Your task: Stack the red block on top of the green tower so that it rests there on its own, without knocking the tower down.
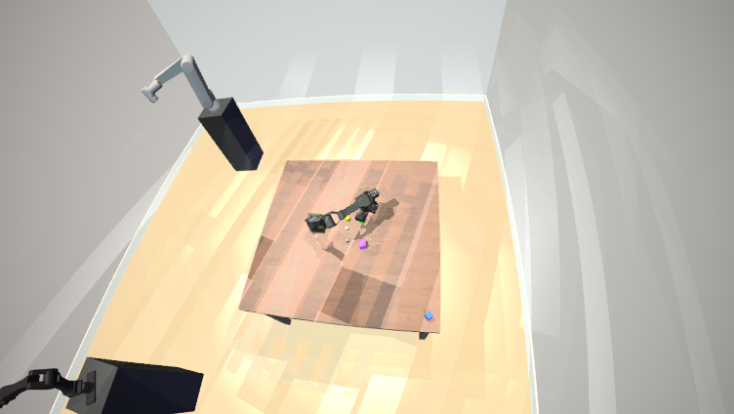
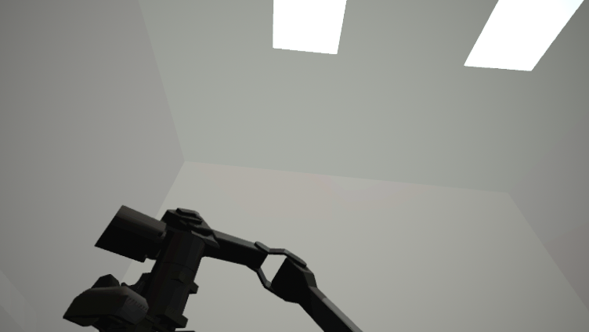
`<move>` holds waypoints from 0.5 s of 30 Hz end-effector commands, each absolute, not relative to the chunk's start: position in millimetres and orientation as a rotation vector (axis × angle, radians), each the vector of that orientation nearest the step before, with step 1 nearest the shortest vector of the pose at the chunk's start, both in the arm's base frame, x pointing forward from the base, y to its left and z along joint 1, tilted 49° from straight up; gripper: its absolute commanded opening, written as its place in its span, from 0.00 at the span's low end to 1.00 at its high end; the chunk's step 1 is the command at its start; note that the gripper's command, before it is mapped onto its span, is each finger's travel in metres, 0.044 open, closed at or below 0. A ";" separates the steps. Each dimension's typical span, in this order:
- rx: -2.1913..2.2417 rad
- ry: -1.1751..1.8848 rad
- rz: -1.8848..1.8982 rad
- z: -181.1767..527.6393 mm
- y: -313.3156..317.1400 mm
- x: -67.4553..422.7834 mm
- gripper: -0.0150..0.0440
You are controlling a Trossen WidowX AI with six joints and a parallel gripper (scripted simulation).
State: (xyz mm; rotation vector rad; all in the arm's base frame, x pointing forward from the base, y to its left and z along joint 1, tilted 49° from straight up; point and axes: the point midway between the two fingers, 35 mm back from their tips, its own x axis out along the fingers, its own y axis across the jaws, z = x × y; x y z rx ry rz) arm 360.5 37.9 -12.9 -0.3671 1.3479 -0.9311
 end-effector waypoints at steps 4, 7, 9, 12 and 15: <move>-0.356 1.347 -0.934 -9.0 42.1 360.8 0.25; -0.354 1.347 -0.934 -9.2 43.5 358.4 0.25; -0.354 1.348 -0.933 -10.8 45.8 351.6 0.25; -0.354 1.349 -0.933 -13.4 49.3 340.2 0.25; -0.354 1.349 -0.933 -15.9 52.2 328.6 0.25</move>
